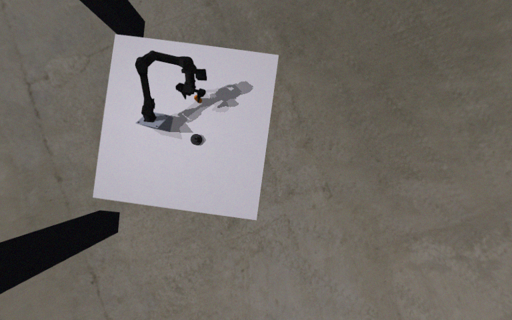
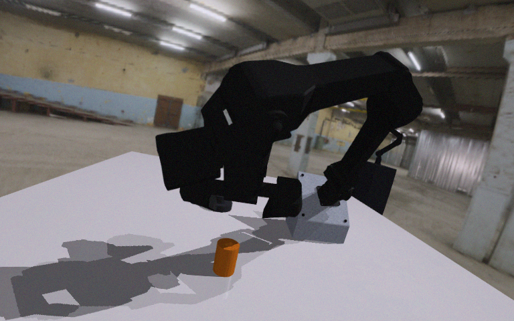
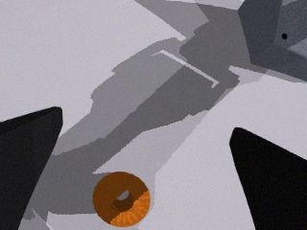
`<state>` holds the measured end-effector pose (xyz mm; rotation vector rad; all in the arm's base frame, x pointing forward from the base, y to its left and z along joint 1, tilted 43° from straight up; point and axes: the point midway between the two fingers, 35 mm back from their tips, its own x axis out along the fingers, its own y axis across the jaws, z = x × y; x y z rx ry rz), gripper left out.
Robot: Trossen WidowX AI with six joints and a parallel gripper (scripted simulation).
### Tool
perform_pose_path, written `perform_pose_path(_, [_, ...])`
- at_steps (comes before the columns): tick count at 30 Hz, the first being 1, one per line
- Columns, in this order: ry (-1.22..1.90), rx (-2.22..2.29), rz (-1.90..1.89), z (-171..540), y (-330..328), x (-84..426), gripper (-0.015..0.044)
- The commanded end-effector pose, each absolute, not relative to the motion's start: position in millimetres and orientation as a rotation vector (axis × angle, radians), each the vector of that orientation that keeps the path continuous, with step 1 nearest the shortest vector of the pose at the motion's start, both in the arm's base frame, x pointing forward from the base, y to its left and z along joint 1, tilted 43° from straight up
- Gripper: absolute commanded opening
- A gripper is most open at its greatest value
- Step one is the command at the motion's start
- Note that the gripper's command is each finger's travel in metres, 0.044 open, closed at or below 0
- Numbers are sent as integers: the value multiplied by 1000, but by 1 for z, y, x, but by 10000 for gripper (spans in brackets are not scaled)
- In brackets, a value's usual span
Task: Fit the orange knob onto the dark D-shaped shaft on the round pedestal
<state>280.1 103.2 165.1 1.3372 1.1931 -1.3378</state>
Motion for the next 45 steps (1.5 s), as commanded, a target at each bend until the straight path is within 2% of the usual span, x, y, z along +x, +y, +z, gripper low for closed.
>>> perform_pose_path(1, [1448, 1627, -1104, 176, 101, 282, 440])
perform_pose_path(5, [1594, 1857, -777, 196, 98, 287, 440])
perform_pose_path(19, [1600, 1856, -744, 198, 98, 287, 440])
perform_pose_path(27, [1584, 1327, -126, 197, 98, 287, 440])
perform_pose_path(35, [1416, 723, 440, 197, 98, 287, 440])
perform_pose_path(45, [1396, 672, 483, 197, 98, 287, 440])
